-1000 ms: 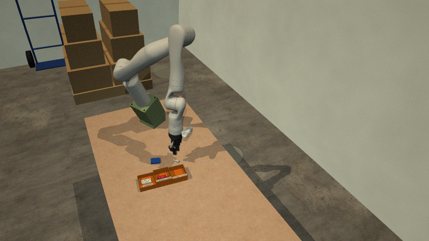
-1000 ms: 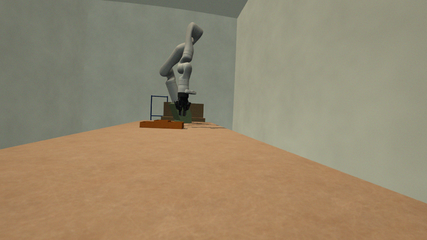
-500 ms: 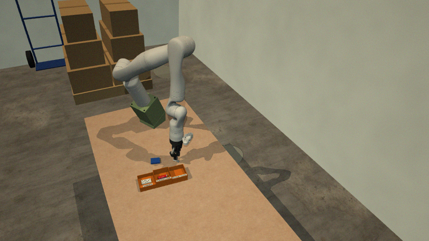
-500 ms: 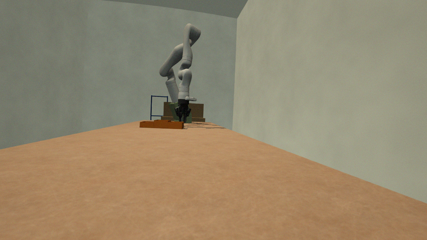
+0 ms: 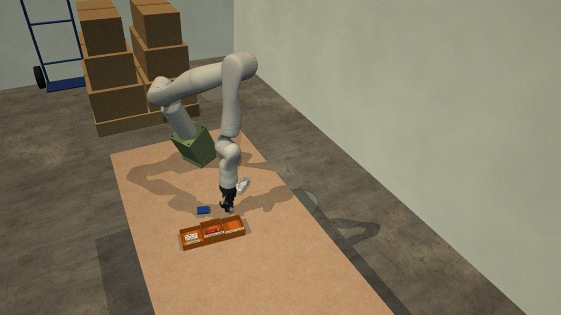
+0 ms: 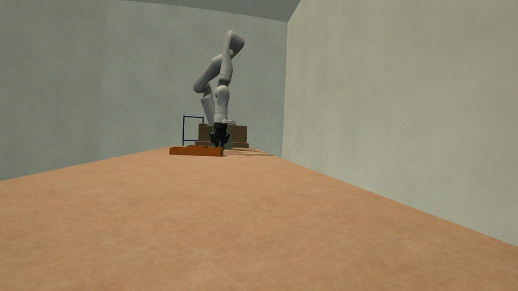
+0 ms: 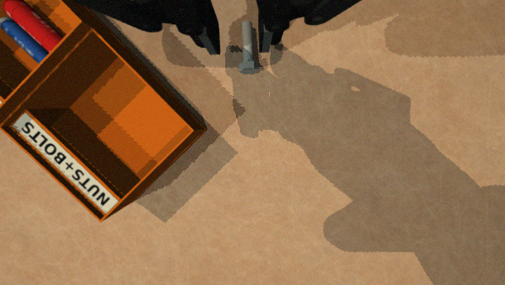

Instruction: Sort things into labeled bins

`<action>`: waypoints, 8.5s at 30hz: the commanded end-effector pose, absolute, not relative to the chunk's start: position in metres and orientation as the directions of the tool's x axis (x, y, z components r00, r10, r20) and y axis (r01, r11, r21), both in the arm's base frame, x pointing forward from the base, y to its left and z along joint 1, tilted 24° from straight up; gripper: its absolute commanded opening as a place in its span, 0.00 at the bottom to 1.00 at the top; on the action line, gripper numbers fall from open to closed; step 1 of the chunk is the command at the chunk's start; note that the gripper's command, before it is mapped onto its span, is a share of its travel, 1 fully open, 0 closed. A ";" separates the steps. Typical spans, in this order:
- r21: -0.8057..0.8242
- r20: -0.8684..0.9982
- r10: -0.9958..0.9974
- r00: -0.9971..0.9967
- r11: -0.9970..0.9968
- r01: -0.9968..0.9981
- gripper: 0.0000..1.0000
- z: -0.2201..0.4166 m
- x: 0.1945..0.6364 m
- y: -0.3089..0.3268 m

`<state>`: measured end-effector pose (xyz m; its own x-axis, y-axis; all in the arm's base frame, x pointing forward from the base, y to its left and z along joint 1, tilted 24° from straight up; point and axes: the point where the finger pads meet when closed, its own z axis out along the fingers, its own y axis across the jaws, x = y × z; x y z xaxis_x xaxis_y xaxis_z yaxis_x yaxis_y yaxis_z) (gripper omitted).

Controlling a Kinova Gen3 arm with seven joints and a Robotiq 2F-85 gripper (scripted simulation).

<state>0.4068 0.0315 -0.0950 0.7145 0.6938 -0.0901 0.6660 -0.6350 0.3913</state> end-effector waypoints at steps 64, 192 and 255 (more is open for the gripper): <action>0.394 -0.094 0.704 0.704 -0.623 0.676 0.00 -0.109 0.407 0.032; 0.236 -0.329 0.940 0.088 -0.008 0.972 0.00 -0.051 0.497 0.021; 0.236 -0.329 0.940 0.088 -0.008 0.972 0.30 -0.037 0.492 0.026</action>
